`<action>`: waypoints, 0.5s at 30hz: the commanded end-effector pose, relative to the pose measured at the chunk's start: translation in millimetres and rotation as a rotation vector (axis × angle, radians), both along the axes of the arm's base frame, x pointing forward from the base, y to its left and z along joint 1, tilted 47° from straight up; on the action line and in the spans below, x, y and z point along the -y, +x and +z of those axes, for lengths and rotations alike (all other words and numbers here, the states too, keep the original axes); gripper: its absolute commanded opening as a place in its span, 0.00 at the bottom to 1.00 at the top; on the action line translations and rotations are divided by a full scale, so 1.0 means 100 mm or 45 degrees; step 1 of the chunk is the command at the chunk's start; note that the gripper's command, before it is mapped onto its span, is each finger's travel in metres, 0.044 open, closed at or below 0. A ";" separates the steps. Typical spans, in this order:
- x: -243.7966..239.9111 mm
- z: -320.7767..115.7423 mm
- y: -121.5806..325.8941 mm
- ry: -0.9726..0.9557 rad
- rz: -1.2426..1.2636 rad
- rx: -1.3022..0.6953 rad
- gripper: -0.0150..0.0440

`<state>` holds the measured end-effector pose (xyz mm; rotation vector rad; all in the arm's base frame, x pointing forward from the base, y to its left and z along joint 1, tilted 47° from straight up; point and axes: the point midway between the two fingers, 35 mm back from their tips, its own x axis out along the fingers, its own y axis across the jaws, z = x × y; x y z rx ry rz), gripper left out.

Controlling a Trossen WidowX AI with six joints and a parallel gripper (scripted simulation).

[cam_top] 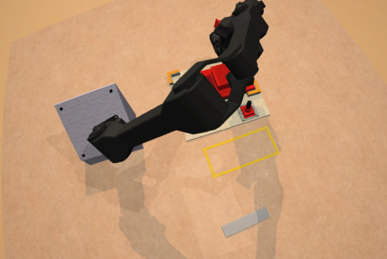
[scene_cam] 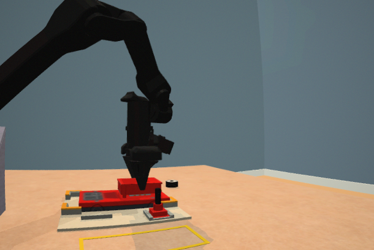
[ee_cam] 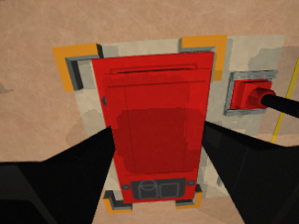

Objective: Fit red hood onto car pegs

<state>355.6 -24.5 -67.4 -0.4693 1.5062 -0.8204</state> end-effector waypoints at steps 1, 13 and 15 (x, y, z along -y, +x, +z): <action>0.02 -0.01 0.00 -0.003 0.006 -0.002 0.25; 0.02 -0.02 -0.01 -0.001 0.000 0.001 0.25; 0.03 -0.02 -0.01 -0.001 0.000 0.000 0.34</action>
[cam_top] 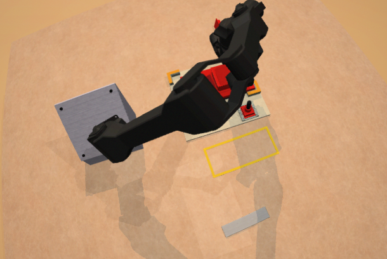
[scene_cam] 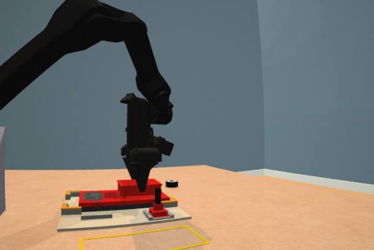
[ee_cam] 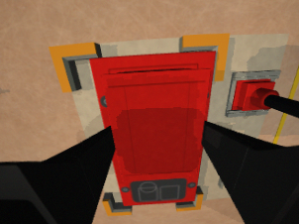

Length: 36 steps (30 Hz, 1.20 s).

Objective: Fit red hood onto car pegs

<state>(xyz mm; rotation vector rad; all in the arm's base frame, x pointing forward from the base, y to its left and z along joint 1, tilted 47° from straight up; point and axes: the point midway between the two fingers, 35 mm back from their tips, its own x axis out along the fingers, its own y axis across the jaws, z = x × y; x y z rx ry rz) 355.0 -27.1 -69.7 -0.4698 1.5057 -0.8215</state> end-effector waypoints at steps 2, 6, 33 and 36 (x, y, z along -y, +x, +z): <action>0.00 0.00 0.00 0.000 0.000 0.000 0.43; 0.00 0.00 0.00 0.000 0.000 0.000 0.61; -0.52 0.49 0.09 0.014 -0.003 -0.001 1.00; -0.52 0.49 0.09 0.014 -0.003 -0.001 1.00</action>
